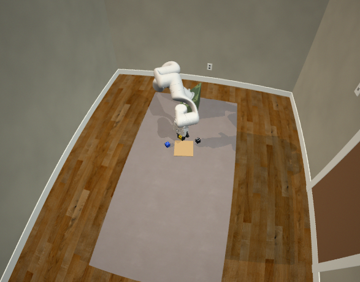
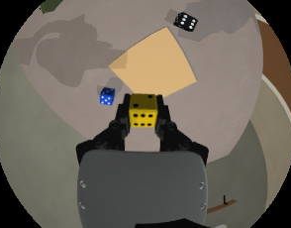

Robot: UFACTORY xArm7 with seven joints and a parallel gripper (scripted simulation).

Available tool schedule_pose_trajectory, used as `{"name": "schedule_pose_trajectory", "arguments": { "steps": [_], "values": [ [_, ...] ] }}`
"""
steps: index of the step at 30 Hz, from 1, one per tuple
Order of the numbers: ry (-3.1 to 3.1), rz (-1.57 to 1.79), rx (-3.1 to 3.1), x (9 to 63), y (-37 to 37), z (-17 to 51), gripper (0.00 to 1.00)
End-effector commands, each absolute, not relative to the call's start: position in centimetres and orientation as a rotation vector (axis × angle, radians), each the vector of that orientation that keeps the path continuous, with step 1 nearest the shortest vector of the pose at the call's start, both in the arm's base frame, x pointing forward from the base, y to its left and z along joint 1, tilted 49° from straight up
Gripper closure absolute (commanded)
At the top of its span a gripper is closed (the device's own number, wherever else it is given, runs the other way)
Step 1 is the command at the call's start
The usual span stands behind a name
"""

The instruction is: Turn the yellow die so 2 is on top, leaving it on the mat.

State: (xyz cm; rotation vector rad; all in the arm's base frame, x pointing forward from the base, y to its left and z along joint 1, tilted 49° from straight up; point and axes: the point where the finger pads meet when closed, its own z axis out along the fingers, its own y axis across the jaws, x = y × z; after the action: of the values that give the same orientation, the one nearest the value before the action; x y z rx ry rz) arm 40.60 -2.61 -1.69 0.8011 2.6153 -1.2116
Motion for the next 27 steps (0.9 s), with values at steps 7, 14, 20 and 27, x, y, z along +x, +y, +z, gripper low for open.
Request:
{"name": "schedule_pose_trajectory", "arguments": {
  "steps": [7, 14, 20, 27],
  "values": [
    [2.463, -1.143, 1.001, 41.46, -1.2, -2.9, 0.73],
    [2.463, -1.143, 1.001, 41.46, -1.2, -2.9, 0.73],
    [2.463, -1.143, 1.001, 41.45, -1.22, -2.92, 0.73],
    [2.46, -1.144, 1.005, 41.4, -1.97, -3.59, 0.73]
  ]
}}
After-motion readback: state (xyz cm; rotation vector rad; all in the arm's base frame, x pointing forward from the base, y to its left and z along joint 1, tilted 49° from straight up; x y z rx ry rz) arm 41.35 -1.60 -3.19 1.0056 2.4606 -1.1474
